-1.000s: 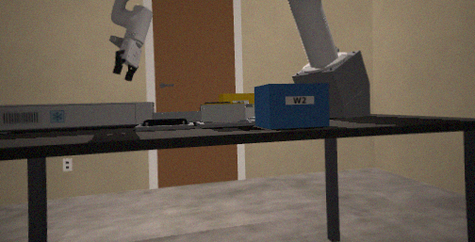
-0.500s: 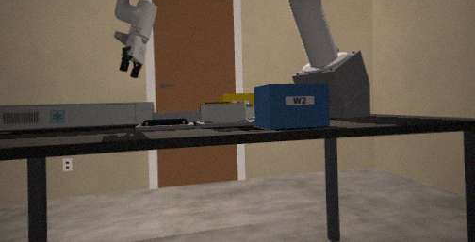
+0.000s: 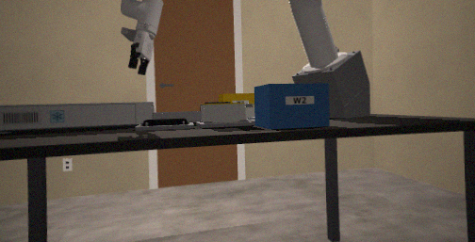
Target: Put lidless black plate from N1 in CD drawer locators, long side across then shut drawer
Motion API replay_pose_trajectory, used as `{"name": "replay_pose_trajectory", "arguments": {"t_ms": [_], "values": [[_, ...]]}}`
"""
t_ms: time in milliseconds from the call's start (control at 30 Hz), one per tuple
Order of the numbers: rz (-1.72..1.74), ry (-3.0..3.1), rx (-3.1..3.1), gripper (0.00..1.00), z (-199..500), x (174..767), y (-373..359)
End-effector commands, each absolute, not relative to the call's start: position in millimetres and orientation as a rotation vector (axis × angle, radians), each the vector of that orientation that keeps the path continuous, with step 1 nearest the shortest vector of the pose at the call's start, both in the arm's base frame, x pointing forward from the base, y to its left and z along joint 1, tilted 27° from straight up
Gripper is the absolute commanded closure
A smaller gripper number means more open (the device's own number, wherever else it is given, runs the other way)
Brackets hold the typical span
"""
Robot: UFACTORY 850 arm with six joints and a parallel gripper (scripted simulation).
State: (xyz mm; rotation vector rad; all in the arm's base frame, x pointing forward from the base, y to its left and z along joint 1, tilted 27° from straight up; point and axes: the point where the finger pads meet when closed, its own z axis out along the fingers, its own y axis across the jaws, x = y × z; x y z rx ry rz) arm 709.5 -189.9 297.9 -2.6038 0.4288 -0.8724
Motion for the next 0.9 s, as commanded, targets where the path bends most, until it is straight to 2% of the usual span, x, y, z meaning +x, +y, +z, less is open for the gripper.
{"name": "replay_pose_trajectory", "arguments": {"t_ms": [0, 867], "values": [[-0.872, 0.41, -2.619, 0.0, 298, 690, -174], [-0.823, 0.313, -2.704, 0.0, 286, 625, -130]]}}
